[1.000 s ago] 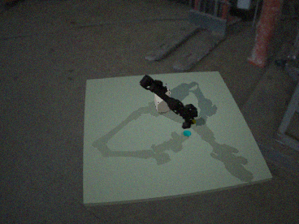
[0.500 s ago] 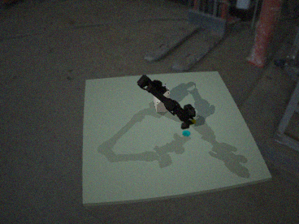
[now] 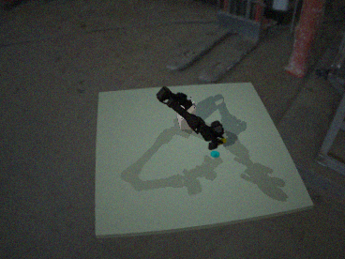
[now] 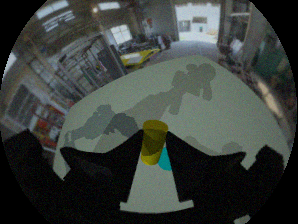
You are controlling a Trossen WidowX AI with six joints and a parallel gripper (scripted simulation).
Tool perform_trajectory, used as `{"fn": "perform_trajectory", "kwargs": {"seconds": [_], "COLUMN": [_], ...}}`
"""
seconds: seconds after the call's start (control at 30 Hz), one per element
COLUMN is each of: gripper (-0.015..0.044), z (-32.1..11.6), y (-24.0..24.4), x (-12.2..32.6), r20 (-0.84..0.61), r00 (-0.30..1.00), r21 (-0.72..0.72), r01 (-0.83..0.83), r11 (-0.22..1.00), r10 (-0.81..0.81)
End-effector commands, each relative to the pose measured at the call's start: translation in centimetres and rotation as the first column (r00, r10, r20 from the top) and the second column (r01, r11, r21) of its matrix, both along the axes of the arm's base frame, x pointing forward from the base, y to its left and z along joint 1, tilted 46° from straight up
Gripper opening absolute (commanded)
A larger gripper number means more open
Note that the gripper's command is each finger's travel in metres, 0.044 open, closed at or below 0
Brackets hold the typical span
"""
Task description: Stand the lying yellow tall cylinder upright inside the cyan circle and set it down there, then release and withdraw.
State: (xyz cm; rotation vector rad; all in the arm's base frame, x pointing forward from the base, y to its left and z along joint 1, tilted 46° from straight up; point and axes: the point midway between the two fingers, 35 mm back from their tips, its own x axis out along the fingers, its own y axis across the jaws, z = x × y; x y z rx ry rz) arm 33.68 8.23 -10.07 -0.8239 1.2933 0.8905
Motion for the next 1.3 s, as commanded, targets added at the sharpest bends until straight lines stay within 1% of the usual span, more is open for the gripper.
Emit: {"fn": "perform_trajectory", "kwargs": {"seconds": [0.0, 1.27], "gripper": [0.0105, 0.0105], "z": [0.2, 1.7], "y": [0.1, -0.3], "x": [-0.2, -0.1], "r20": [0.017, 0.197], "r00": [1.0, 0.978], "r21": [0.036, 0.246], "r01": [-0.014, -0.116], "r11": [0.999, 0.962], "r10": [0.013, 0.068]}}
